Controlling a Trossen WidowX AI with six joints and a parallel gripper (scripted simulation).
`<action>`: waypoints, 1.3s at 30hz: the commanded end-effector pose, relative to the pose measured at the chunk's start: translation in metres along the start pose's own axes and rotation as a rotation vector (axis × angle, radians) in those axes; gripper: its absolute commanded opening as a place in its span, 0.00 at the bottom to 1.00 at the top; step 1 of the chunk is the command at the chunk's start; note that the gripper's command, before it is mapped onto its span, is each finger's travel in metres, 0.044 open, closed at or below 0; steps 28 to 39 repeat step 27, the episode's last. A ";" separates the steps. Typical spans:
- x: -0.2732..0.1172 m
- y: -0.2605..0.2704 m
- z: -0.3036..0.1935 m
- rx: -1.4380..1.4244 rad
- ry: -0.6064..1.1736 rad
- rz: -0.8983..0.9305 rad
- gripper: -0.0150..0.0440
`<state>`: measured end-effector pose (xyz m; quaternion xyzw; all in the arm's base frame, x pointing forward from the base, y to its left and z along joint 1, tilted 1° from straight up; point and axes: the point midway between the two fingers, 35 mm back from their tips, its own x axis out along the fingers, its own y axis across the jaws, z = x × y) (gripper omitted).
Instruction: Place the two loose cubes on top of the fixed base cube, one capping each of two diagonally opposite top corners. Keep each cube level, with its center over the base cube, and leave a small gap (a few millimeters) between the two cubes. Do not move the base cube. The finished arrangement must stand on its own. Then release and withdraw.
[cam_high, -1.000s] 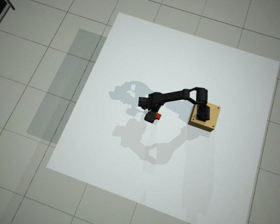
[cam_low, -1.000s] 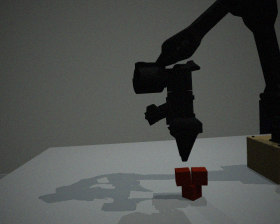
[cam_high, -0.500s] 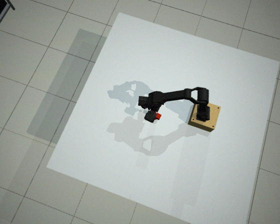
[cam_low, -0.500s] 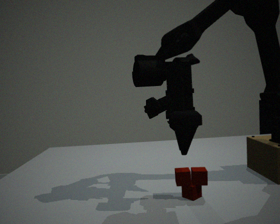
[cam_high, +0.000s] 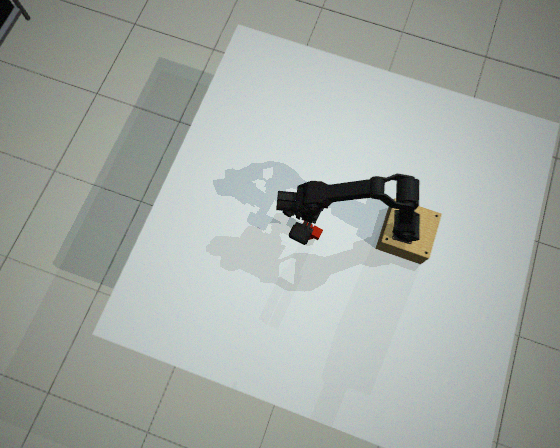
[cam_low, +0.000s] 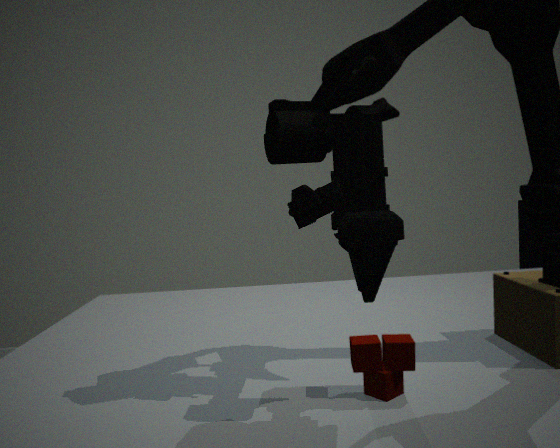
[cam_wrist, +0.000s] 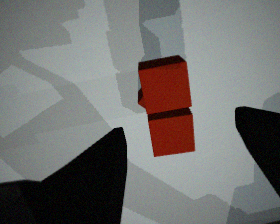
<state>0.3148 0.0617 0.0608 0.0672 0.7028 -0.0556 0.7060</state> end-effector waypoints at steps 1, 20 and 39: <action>-0.006 0.000 0.001 0.000 -0.006 0.001 0.87; -0.009 0.096 -0.063 0.000 0.004 0.008 0.93; -0.010 0.111 -0.080 0.000 0.006 0.009 0.93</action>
